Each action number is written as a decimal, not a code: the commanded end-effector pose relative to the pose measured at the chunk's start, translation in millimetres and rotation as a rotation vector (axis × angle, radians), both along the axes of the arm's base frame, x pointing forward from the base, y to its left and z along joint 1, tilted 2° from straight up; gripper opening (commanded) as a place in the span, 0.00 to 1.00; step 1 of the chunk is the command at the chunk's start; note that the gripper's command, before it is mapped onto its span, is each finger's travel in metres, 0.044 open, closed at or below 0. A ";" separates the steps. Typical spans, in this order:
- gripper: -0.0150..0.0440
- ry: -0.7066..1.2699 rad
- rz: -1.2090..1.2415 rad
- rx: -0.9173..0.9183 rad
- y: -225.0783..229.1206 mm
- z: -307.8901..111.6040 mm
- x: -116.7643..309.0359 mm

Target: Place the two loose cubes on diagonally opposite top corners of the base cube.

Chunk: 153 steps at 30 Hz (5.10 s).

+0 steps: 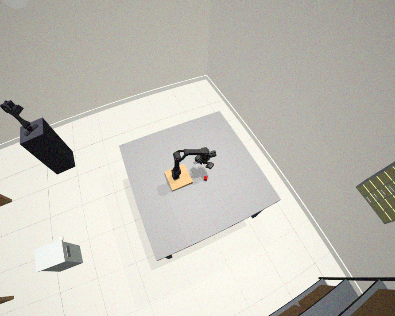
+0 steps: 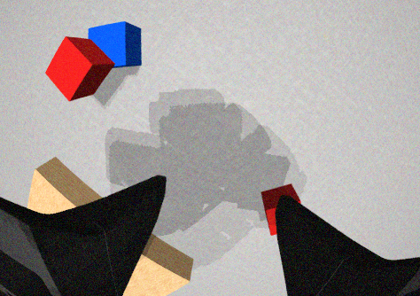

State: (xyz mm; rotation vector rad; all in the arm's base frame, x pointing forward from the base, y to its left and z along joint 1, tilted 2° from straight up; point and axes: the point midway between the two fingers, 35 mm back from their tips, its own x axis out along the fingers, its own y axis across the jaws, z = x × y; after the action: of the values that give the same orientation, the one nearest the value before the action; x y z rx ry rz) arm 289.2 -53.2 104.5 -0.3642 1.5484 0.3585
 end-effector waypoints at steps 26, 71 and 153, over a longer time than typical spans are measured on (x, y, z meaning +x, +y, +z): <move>0.70 0.005 0.451 -0.009 -93.3 -23.4 -24.2; 0.57 0.005 0.451 -0.009 -93.6 -89.8 -26.3; 0.43 0.002 -0.025 -0.020 2.1 15.0 17.4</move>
State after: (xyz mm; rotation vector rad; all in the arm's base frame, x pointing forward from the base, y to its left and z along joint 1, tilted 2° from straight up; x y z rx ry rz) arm 301.2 -62.0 120.5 -0.4071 1.5539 0.3680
